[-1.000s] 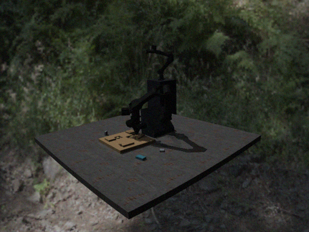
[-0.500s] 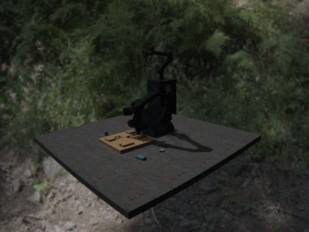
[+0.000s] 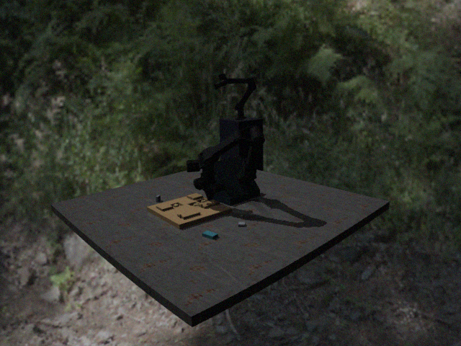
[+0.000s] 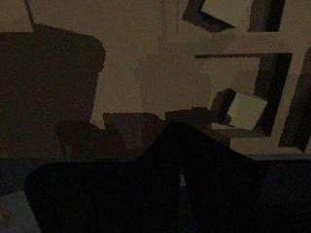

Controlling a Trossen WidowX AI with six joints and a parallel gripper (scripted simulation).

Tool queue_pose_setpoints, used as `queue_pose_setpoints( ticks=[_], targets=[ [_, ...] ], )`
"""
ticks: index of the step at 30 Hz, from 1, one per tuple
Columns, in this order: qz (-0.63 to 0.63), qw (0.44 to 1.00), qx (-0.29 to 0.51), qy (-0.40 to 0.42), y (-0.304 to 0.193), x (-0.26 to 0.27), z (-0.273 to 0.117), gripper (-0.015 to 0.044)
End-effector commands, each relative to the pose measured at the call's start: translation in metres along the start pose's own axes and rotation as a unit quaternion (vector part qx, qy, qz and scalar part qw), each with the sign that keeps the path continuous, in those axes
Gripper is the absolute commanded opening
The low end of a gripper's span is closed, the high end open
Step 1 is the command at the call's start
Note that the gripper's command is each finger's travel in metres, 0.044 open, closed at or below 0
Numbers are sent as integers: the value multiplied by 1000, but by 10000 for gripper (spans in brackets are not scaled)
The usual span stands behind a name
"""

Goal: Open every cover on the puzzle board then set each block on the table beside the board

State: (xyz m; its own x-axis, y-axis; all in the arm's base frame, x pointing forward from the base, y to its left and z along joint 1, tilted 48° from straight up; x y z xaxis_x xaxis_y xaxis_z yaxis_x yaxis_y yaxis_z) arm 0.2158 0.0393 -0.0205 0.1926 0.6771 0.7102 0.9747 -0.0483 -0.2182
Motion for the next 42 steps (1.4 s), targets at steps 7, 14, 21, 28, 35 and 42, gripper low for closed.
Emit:
queue_pose_setpoints(
  ticks=[7,14,21,28,35,42],
  targets=[
    [-5,1000,-4,-2,2,1,-14,0],
    [-5,1000,-5,-3,2,1,-23,0],
    [-5,1000,-5,-3,2,1,-32,0],
    [-5,1000,-4,-3,2,2,-41,0],
    [-5,1000,-4,-2,1,2,-50,0],
    [-3,1000,-5,-5,25,17,-50,0]
  ],
)
Point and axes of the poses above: the point midway between the two fingers, 35 mm back from their tips, its own z axis out along the fingers, its own x axis across the jaws, y = z × x, the point moved 2 cm from there along -z, back along the fingers, and after that the axes turned 14 degrees about z, right-handed, at the moved point
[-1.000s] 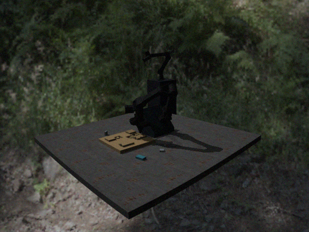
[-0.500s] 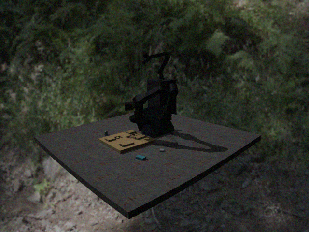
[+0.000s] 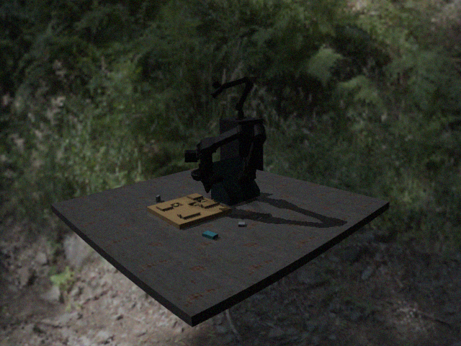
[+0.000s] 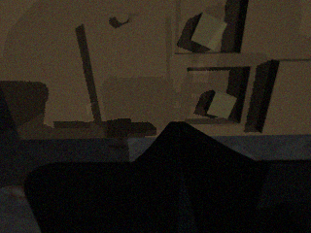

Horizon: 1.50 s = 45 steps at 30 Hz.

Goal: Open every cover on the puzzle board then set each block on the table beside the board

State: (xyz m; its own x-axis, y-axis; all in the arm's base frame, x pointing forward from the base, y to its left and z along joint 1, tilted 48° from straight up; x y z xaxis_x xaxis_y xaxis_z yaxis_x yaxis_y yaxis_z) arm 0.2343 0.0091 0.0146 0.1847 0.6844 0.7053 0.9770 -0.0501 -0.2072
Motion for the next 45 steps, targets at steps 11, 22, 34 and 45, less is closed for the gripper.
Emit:
queue_pose_setpoints(
  ticks=[11,22,34,45],
  targets=[
    [-23,1000,-9,-4,58,54,-7,0],
    [-14,1000,-6,1,91,108,-11,0],
    [-4,1000,-1,6,105,143,-12,0],
    [-4,1000,-1,6,105,143,-12,0]
  ],
)
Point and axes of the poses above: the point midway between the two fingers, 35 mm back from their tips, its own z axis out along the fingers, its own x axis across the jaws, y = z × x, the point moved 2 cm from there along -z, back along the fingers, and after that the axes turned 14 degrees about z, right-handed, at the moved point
